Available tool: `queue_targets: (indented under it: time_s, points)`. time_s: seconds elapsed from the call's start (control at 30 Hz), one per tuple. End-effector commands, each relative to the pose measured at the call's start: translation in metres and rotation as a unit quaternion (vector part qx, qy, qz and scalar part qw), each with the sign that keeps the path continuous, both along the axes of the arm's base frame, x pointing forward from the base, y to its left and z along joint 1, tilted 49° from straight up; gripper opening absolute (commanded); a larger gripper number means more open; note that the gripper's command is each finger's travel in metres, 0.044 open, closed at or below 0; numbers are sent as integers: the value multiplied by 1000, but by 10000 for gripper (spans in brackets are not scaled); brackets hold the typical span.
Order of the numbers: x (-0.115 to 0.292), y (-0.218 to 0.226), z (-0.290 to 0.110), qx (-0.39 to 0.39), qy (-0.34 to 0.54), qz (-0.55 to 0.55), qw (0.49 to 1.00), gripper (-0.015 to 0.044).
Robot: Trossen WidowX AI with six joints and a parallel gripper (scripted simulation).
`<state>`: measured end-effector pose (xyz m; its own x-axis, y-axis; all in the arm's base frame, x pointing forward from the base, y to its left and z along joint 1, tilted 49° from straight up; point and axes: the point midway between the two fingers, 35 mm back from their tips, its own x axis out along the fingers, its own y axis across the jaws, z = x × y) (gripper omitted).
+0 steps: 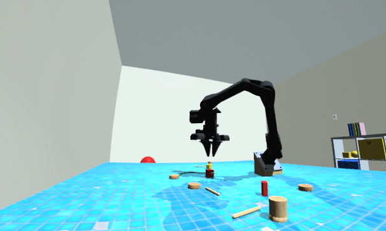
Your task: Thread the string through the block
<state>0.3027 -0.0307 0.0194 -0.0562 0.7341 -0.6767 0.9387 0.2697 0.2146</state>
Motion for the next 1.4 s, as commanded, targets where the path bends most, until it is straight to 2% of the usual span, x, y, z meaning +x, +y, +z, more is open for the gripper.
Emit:
queue_targets:
  time_s: [0.0,0.4,1.37]
  points:
    - [-4,6,5,-1,88,-78,993,124]
    - [-4,7,3,-2,88,-78,993,124]
    - [-4,42,-30,-2,88,-79,993,124]
